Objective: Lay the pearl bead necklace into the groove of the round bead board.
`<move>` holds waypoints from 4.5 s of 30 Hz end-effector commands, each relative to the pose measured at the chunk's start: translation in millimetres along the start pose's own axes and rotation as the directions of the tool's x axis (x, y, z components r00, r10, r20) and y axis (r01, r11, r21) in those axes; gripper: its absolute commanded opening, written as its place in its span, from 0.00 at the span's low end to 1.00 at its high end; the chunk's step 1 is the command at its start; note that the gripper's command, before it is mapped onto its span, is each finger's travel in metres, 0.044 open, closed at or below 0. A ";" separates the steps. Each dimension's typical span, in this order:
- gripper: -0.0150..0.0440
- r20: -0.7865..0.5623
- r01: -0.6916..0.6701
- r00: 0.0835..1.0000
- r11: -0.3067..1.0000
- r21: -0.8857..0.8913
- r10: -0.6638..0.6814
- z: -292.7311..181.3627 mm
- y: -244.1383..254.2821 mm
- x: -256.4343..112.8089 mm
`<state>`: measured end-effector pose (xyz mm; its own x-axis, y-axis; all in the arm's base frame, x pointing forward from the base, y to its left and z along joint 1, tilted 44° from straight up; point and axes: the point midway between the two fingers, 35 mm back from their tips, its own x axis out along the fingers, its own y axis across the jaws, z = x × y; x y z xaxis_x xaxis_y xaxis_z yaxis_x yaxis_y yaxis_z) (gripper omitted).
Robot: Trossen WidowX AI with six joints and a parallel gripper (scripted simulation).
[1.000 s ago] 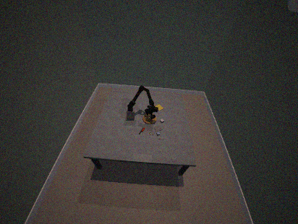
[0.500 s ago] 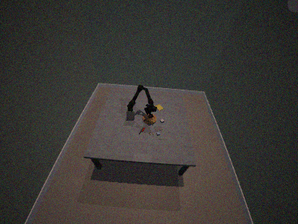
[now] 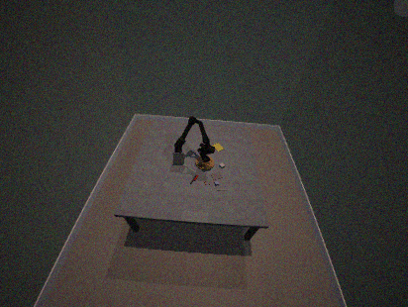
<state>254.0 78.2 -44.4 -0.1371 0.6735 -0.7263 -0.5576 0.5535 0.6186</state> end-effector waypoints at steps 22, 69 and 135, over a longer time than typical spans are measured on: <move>0.32 -0.005 -0.008 1.000 1.000 0.007 0.008 -2.2 2.9 25.6; 0.25 -0.007 -0.013 1.000 1.000 0.019 0.013 -0.8 -1.7 0.4; 0.25 -0.005 -0.011 1.000 1.000 0.016 0.011 29.4 -60.0 23.5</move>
<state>311.2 73.2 -87.4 -0.1368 0.6751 -0.7249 -0.5530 0.5551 0.6213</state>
